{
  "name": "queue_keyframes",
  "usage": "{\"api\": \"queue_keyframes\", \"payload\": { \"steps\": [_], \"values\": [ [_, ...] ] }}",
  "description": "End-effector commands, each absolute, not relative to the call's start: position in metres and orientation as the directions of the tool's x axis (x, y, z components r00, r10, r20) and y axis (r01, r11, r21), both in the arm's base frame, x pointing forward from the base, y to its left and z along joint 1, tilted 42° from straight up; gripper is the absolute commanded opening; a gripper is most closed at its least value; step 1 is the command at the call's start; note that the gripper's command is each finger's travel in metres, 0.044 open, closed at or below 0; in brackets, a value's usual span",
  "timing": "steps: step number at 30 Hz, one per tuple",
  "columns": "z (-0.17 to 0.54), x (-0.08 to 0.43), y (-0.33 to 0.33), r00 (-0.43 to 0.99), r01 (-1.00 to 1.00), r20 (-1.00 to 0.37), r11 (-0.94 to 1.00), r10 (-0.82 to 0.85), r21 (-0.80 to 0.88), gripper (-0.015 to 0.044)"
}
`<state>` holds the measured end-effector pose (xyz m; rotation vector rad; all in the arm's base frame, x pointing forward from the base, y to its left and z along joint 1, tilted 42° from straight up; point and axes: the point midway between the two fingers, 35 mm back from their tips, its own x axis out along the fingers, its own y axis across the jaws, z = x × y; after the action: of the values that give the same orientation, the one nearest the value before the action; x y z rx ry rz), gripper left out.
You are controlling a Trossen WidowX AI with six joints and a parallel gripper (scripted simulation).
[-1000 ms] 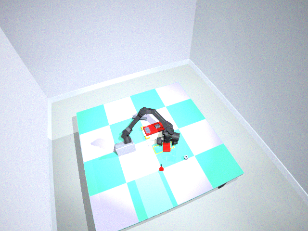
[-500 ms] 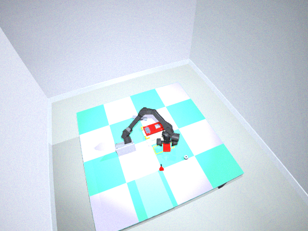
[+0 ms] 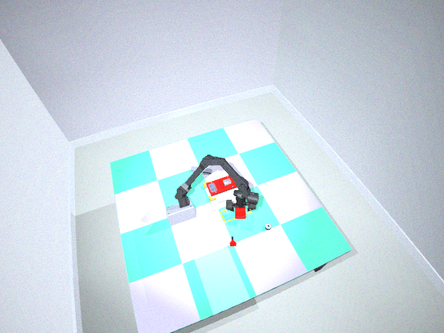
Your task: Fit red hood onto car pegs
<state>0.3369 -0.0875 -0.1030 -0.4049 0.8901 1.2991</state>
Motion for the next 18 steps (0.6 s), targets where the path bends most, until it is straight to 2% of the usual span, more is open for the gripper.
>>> {"api": "queue_keyframes", "payload": {
  "steps": [1, 18],
  "values": [
    [-0.1043, 0.3372, -0.086, 0.013, -0.94, -0.755, 0.264, 0.656, 0.214, 0.044],
    [-0.1106, 0.3372, -0.0804, 0.013, -0.94, -0.754, 0.264, 0.656, 0.214, 0.044]
  ]
}}
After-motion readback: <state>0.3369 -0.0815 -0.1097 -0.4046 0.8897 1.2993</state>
